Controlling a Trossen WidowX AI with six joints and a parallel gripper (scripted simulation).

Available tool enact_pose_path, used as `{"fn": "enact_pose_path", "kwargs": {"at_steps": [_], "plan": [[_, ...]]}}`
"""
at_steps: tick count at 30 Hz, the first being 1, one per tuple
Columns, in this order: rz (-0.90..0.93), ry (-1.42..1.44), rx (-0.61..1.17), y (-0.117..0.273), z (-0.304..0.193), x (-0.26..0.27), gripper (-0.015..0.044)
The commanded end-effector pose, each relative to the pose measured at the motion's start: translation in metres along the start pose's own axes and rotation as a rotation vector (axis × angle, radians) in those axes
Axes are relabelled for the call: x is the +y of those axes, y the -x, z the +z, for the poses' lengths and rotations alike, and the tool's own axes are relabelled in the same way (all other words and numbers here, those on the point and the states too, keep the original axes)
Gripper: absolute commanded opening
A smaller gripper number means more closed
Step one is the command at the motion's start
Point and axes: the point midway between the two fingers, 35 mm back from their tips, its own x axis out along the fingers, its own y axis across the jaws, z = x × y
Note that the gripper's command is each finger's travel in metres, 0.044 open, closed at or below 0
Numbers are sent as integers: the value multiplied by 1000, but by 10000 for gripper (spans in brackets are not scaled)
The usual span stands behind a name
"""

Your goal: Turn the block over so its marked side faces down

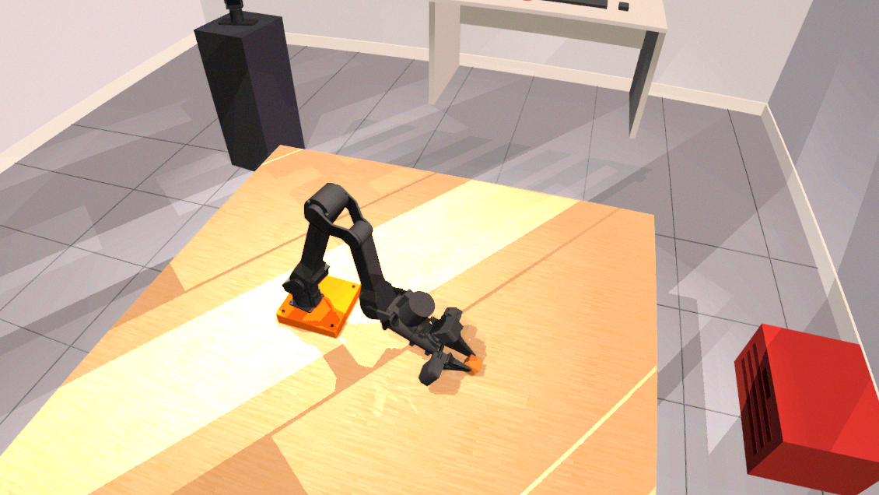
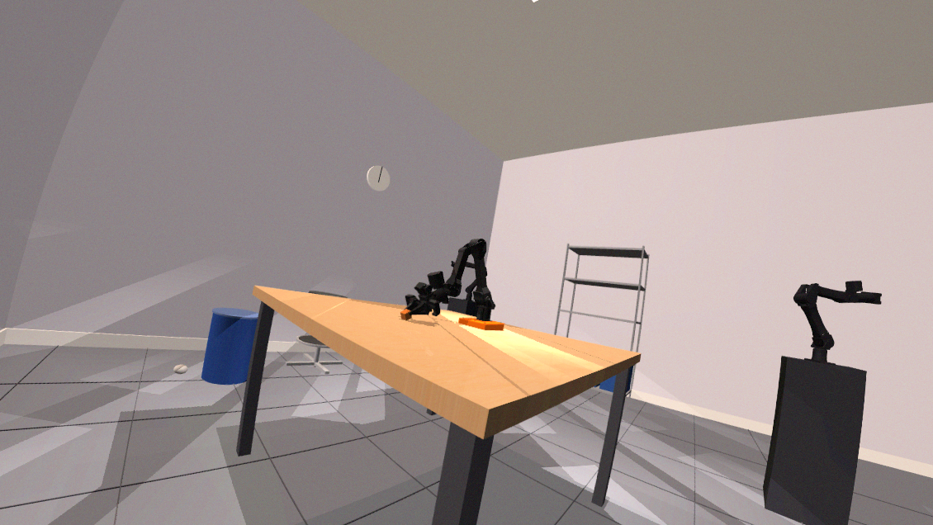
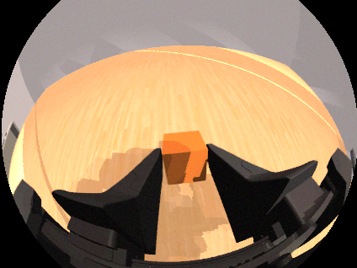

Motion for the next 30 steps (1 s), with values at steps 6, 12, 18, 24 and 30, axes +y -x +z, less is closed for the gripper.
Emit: {"fn": "enact_pose_path", "kwargs": {"at_steps": [6, 12, 18, 24, 30], "plan": [[4, -4, -1, 0, 0, 1, 394], [4, -4, -1, 0, 0, 1, 440], [4, -4, -1, 0, 0, 1, 440], [4, -4, -1, 0, 0, 1, 440], [4, -4, -1, 0, 0, 1, 440]]}}
